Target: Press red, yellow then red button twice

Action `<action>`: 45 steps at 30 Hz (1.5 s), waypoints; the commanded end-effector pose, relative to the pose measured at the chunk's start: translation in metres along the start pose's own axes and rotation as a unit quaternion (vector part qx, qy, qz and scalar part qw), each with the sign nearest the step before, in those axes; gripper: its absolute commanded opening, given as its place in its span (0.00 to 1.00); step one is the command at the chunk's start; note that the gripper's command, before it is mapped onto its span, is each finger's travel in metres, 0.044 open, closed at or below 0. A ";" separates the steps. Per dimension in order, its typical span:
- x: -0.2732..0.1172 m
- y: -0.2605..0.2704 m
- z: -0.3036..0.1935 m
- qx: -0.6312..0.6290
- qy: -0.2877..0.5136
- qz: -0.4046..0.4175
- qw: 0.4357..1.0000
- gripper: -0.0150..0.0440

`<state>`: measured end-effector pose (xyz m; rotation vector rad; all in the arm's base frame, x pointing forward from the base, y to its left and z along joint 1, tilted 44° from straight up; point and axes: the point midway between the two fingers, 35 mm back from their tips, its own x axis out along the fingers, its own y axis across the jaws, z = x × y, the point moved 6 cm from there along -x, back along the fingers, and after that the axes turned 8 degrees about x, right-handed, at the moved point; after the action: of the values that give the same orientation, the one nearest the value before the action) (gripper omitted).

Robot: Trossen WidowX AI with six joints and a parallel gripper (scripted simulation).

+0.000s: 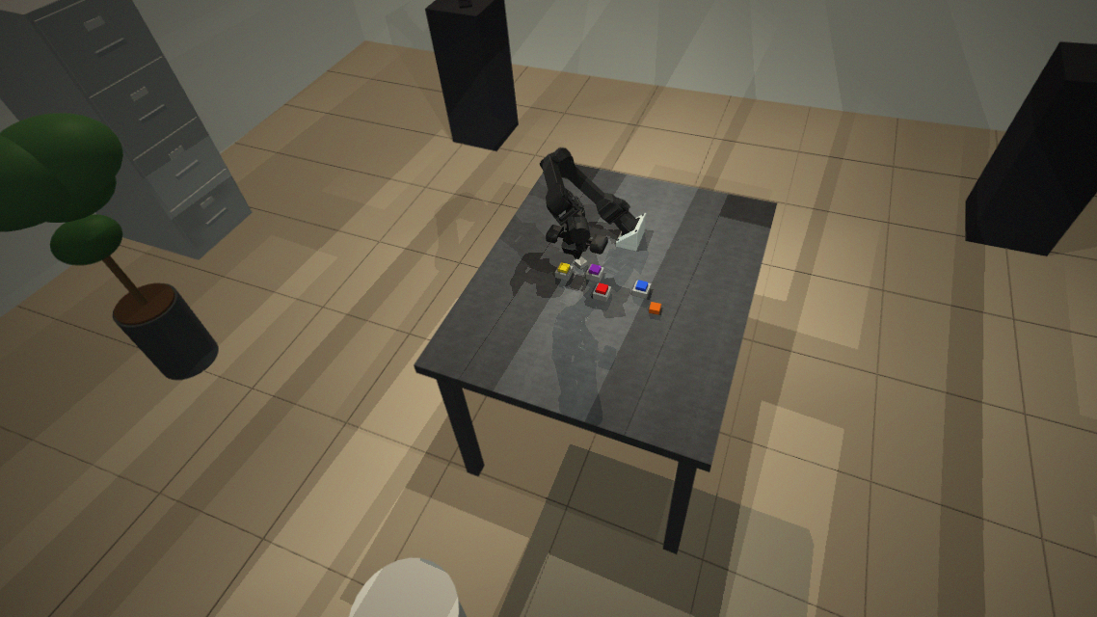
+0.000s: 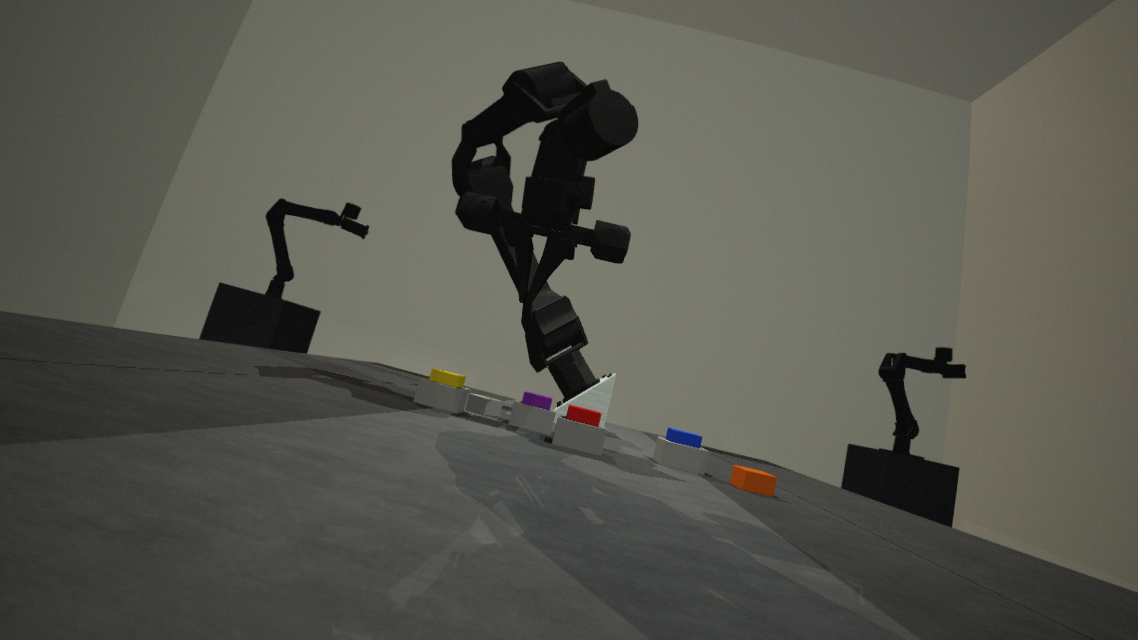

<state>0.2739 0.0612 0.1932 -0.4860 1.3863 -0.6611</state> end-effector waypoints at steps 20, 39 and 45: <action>0.066 0.088 0.001 -0.003 0.004 -0.005 1.000 0.29; 0.095 0.088 0.001 -0.003 0.004 -0.006 1.000 0.29; 0.099 0.087 0.001 -0.003 0.004 -0.006 1.000 0.29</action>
<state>0.2935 0.0604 0.0652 -0.4879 1.3878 -0.6676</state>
